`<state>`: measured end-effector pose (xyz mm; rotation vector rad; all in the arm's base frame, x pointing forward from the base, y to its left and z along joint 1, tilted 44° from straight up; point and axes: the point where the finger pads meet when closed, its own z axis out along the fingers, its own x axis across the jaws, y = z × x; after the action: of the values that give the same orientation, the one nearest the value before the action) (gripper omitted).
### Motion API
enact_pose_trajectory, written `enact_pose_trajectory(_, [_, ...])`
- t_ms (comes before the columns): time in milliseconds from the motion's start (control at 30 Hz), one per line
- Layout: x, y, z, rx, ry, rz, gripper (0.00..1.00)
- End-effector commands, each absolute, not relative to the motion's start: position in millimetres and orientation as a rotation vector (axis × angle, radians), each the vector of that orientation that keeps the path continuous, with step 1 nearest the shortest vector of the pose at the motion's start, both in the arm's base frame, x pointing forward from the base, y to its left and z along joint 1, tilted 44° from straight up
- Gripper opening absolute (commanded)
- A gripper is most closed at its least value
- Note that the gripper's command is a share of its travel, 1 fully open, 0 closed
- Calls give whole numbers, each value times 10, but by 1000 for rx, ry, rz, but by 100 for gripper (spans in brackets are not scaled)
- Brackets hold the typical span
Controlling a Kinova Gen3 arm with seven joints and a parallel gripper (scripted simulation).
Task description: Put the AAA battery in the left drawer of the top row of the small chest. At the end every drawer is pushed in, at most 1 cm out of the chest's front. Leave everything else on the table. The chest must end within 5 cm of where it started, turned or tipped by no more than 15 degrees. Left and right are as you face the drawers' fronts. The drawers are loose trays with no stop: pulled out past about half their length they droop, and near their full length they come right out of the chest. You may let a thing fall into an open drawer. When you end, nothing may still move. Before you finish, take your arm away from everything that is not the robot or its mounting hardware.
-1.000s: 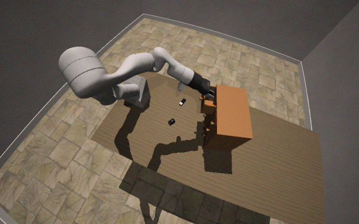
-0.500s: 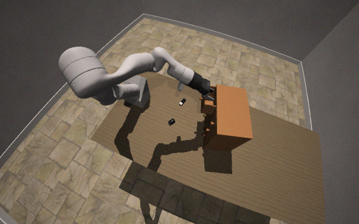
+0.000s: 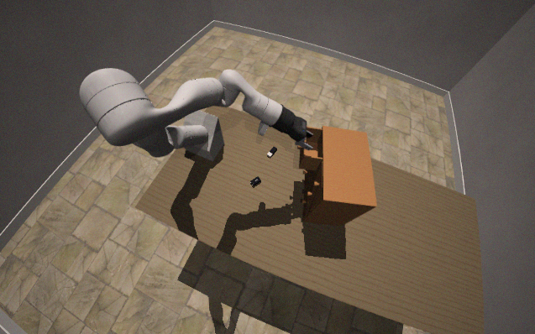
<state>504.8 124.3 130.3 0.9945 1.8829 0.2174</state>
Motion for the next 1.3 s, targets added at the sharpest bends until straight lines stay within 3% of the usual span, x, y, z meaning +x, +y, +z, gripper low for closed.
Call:
enact_pose_trajectory(0, [4908, 1280, 1363, 982, 1888, 227, 100])
enact_pose_trajectory(633, [3988, 1213, 1588, 982, 1888, 227, 100])
enact_pose_trajectory(1267, [3877, 1203, 1616, 984, 1888, 224, 100])
